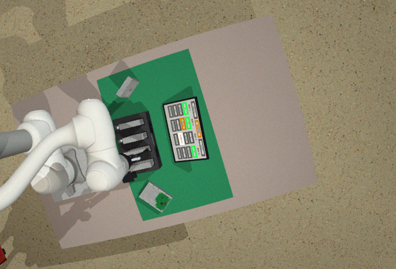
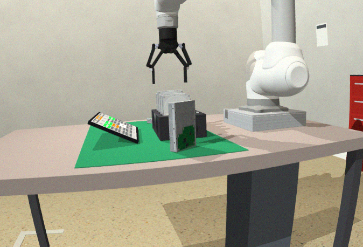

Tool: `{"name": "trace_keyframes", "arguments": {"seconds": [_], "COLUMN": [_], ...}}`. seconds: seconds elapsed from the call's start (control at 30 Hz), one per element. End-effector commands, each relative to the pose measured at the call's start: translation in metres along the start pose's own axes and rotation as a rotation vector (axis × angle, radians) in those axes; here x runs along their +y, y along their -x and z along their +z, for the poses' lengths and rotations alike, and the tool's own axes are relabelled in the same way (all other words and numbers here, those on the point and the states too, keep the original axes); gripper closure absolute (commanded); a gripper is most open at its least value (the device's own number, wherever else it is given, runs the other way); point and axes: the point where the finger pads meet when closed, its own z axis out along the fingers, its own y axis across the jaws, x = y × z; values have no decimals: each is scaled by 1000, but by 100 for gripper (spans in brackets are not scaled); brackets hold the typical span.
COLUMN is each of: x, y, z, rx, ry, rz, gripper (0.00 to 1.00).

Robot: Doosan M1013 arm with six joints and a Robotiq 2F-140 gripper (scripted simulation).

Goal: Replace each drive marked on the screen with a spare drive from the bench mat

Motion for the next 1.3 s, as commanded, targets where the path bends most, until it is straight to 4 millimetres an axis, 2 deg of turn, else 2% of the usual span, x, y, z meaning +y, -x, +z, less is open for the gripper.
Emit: {"name": "trace_keyframes", "arguments": {"seconds": [0.0,1.27], "x": [0,0], "y": [0,0], "z": [2,6], "rx": [0,0], "ry": [-1,-1], "rz": [0,0], "gripper": [11,11]}}
